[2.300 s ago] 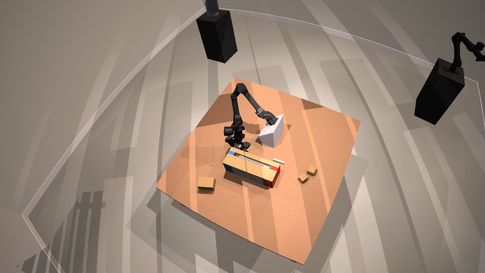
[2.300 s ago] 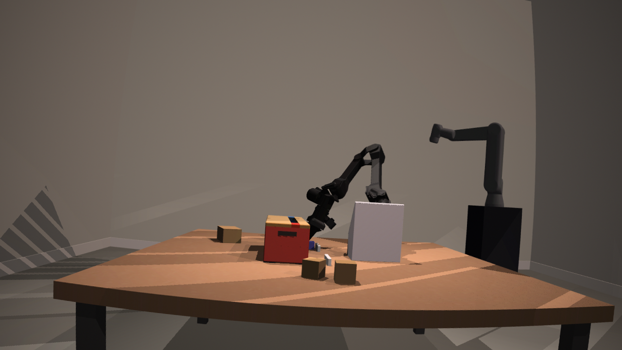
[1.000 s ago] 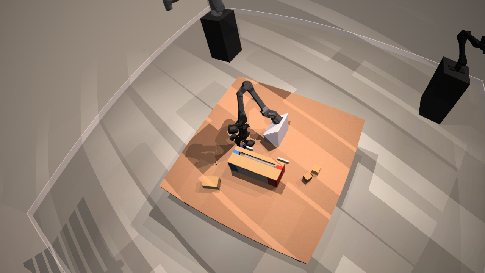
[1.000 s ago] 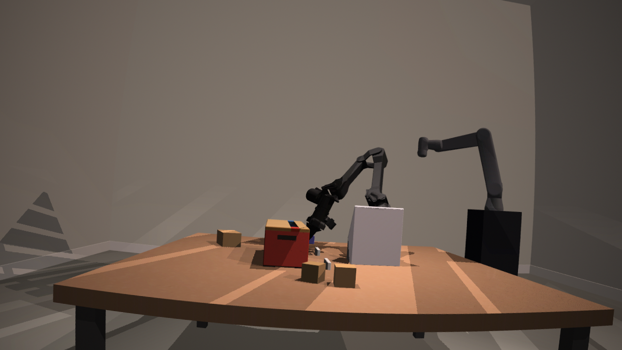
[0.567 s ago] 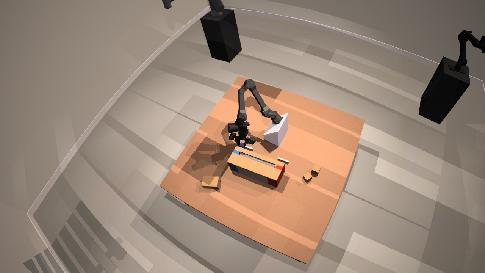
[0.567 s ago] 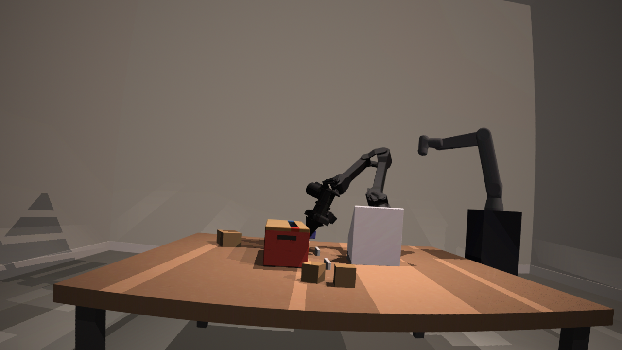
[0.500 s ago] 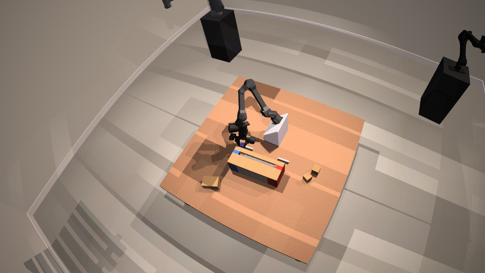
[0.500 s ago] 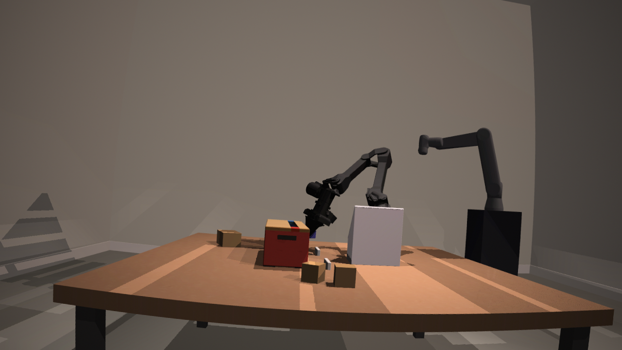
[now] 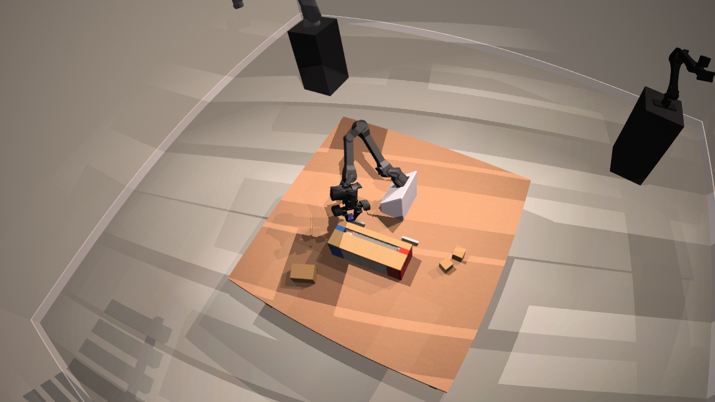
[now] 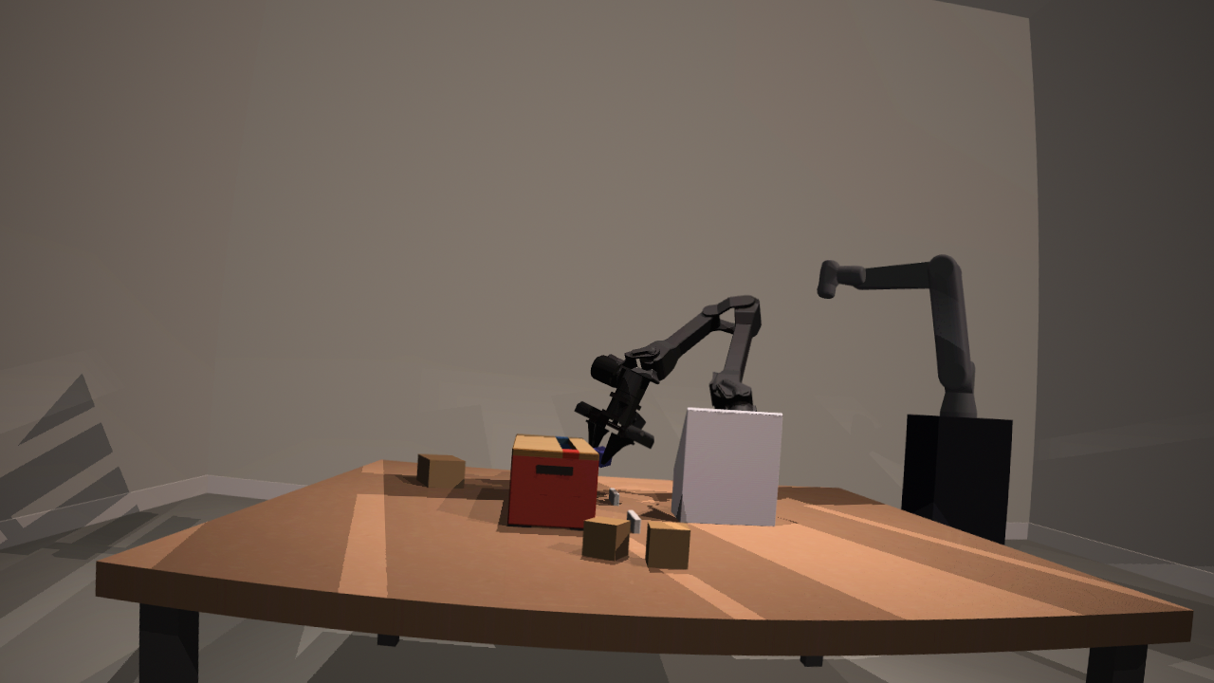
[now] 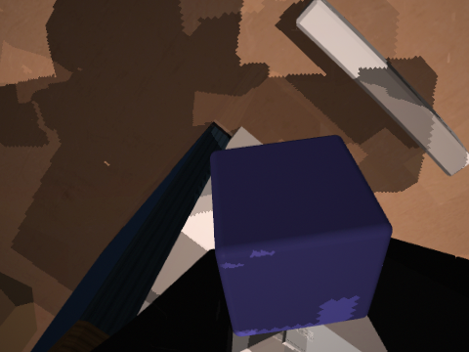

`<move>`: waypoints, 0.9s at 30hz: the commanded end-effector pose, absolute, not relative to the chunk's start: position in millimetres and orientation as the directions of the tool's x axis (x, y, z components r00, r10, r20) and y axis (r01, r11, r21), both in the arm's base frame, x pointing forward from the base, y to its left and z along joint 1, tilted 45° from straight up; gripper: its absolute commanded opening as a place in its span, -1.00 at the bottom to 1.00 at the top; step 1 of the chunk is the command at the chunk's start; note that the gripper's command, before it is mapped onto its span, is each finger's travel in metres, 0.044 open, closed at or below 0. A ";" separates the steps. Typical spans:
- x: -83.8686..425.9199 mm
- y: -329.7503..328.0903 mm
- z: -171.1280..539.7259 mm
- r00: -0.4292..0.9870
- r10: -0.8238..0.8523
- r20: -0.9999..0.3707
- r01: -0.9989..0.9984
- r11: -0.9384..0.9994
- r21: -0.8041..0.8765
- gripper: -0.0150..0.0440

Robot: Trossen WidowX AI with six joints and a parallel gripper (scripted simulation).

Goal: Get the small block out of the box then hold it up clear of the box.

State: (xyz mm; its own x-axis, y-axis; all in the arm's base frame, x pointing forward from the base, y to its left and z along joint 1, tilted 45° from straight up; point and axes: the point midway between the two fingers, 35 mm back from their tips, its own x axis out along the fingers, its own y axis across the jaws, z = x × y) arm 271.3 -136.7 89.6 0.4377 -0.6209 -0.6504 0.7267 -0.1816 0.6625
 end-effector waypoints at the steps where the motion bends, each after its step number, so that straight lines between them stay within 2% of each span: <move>1: 269.5 -133.0 89.4 0.431 -0.626 -0.650 0.807 -0.054 0.588 -0.49; 14: 265.6 -121.3 89.7 0.419 -0.639 -0.645 0.907 0.329 0.263 -0.49; 27: 261.2 -110.3 90.6 0.410 -0.654 -0.636 0.773 0.619 -0.139 -0.49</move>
